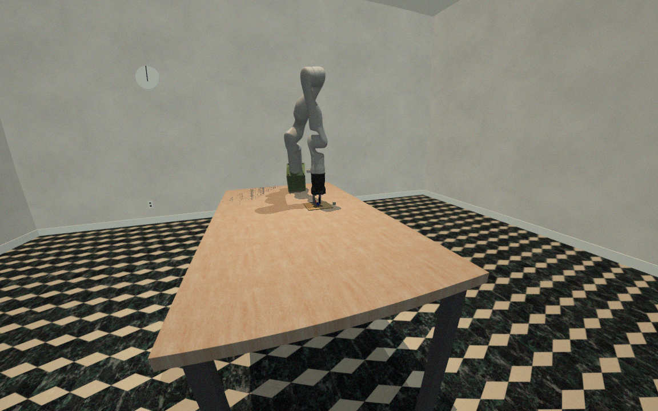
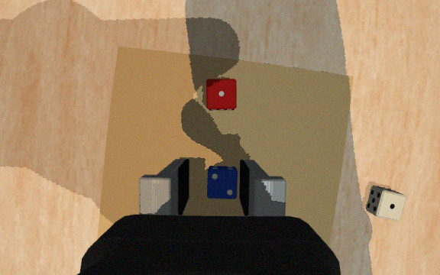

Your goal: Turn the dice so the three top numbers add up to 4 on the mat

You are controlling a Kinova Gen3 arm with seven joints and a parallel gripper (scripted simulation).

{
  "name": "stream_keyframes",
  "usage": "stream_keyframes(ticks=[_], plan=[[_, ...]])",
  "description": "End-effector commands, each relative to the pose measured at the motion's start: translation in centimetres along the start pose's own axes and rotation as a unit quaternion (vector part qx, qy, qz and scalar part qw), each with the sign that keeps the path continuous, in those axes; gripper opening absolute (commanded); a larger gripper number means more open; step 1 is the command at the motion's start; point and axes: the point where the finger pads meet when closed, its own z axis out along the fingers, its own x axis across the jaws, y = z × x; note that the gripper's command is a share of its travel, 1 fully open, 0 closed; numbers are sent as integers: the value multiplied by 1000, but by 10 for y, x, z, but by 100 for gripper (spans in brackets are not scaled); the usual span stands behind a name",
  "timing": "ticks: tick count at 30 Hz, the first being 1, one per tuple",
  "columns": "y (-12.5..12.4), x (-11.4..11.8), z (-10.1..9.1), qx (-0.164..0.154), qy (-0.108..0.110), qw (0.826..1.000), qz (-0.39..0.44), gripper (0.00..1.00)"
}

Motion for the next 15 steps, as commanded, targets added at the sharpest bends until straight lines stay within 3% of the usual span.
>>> stream_keyframes(ticks=[1, 15], plan=[[2, 4, -4, -3, 3, 1000, -3, 64], [2, 4, -17, -3, 3, 1000, -3, 64]])
